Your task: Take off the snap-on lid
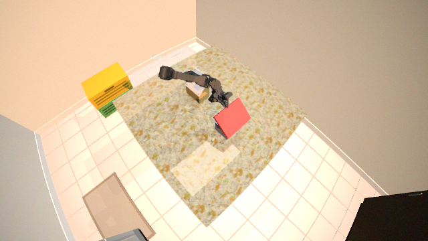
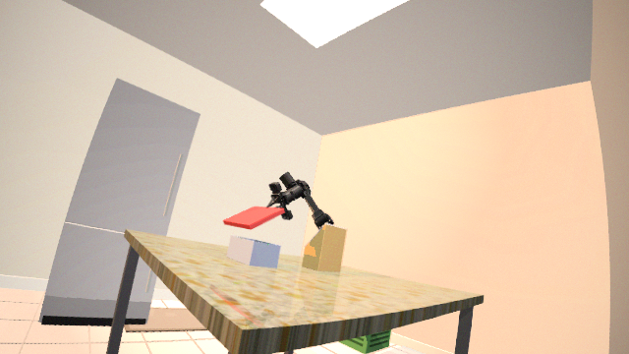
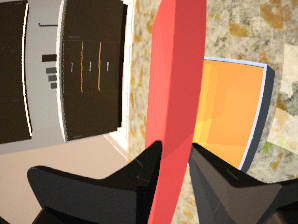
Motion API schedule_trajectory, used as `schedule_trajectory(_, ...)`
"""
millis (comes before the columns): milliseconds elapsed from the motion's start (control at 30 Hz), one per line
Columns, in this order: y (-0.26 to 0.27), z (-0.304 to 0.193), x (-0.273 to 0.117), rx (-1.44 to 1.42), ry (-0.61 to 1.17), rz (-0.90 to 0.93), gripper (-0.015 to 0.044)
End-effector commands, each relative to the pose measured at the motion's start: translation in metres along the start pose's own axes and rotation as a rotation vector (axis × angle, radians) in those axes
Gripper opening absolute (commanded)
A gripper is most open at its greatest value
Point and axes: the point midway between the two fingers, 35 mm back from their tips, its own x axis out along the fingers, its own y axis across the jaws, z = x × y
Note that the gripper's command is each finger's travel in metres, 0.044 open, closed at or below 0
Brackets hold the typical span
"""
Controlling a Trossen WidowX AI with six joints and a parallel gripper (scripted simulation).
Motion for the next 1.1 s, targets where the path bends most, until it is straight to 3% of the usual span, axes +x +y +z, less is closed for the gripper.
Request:
schedule_trajectory(0, 0.003, 0.005, -0.003, -0.002, 0.009, 0.013, 0.0)
schedule_trajectory(1067, -0.001, 0.07, -0.007, -0.004, 0.007, 0.013, 0.0)
